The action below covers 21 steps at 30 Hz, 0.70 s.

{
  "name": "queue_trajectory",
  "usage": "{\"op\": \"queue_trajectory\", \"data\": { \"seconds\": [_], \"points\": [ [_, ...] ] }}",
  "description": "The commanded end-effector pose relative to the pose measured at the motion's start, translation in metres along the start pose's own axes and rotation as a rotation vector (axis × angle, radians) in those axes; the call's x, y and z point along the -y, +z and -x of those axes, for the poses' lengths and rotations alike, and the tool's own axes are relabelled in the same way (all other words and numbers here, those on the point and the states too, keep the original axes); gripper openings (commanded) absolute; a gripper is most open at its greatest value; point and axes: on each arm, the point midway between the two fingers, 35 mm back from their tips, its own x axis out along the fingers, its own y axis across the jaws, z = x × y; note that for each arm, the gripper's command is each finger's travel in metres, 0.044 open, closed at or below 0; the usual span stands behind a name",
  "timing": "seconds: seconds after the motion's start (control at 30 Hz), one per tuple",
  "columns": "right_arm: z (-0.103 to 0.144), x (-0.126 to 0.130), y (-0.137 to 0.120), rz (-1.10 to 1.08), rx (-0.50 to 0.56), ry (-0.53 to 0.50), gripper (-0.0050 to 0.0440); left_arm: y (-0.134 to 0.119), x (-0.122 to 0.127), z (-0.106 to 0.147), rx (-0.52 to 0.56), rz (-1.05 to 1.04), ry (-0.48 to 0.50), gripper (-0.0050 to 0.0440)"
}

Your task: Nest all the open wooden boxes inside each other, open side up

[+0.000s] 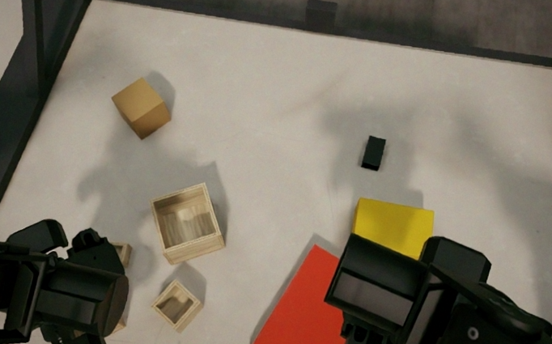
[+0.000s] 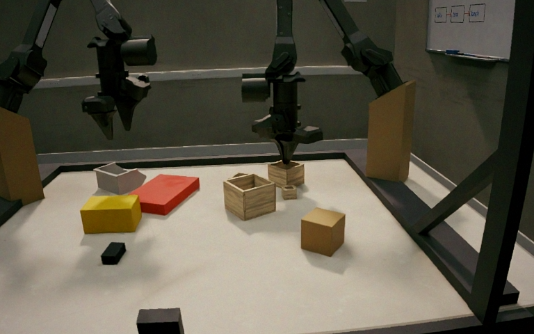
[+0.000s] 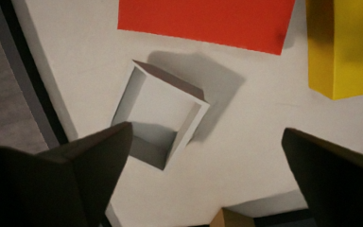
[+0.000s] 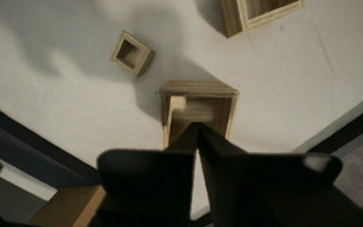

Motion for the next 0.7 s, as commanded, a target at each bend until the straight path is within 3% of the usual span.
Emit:
{"op": "queue_trajectory", "data": {
  "seconds": [0.0, 0.33, 0.37, 0.67],
  "points": [
    [-0.0061, 0.0021, 0.0013, -0.001, 0.008, -0.005, -0.0004, 0.0028, -0.0018, 0.0036, 0.015, 0.009, 0.002, 0.0400],
    [-0.0158, 0.0022, 0.0011, -0.001, 0.007, -0.006, -0.0042, 0.0028, -0.0018, 0.0036, 0.015, 0.009, 0.002, 0.0400],
    [-0.0158, 0.0024, 0.0009, -0.001, 0.006, -0.007, 0.0024, 0.0028, -0.0018, 0.0036, 0.015, 0.009, 0.002, 0.0400],
    [-0.0136, 0.0038, 0.0026, -0.005, 0.013, -0.013, 0.0240, 0.0028, -0.0018, 0.0036, 0.015, 0.009, 0.002, 0.0400]
  ]
}}
